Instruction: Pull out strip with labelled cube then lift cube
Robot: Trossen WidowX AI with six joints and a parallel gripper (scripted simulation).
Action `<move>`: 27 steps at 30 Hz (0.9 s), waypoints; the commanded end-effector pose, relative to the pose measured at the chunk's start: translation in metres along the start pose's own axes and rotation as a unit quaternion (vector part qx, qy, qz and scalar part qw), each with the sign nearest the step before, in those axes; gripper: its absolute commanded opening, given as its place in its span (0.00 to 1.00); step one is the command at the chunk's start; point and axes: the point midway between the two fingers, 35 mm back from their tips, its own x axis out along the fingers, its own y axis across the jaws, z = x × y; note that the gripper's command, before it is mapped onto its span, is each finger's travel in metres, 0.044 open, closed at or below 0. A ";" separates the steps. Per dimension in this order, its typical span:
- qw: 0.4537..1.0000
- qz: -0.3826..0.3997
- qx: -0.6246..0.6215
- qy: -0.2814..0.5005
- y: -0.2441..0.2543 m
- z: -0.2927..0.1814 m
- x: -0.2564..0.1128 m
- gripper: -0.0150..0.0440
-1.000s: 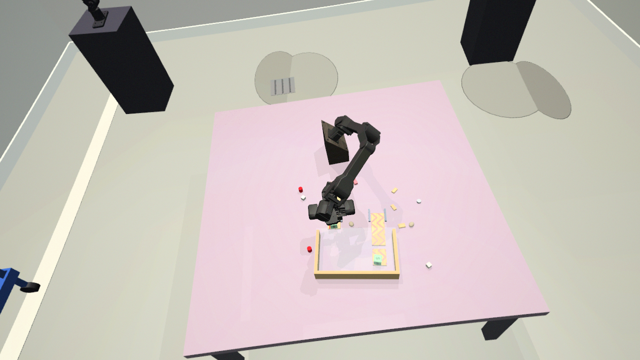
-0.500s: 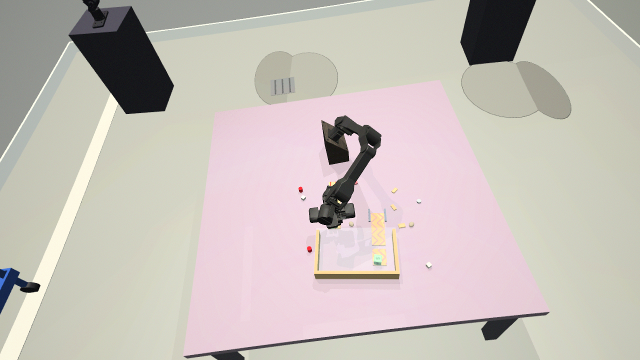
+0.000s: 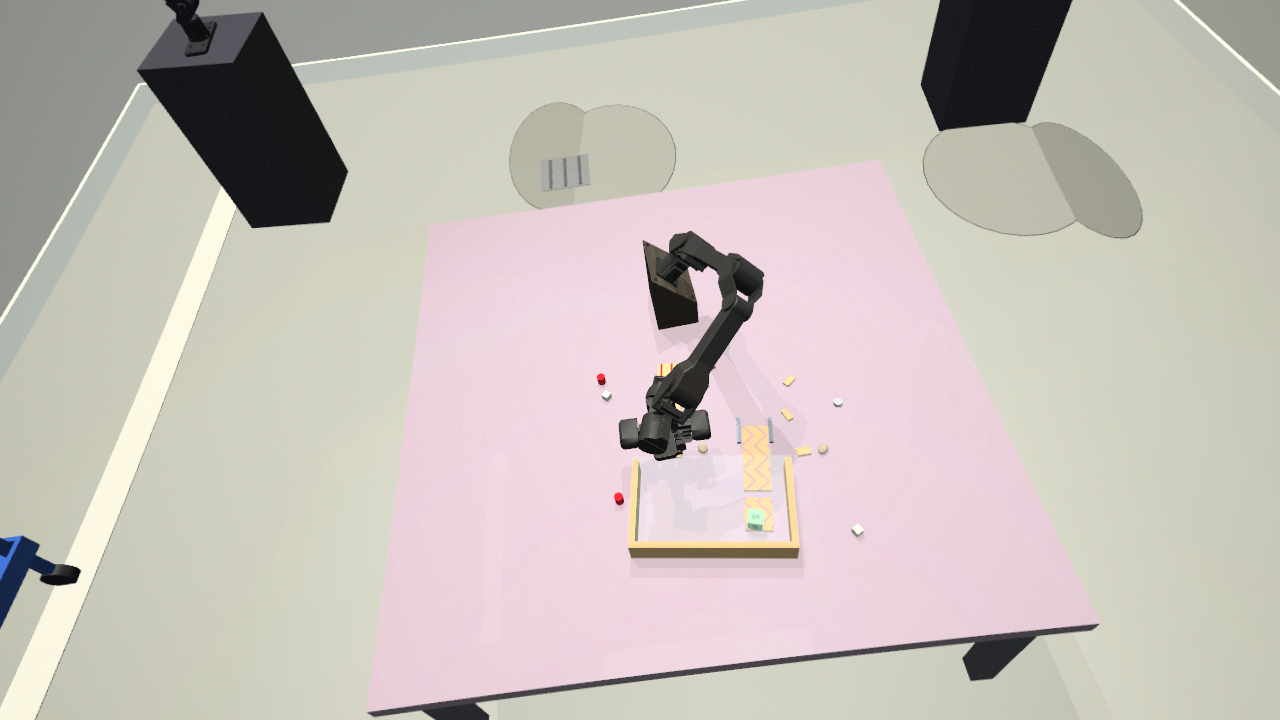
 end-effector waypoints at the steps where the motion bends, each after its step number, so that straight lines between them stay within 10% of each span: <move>1: 1.000 0.000 0.000 0.000 0.000 0.000 -0.001 0.48; 10: 1.000 0.000 0.000 0.000 0.000 -0.002 -0.002 0.25; 27: 1.000 0.001 0.003 0.000 0.005 -0.059 -0.043 0.25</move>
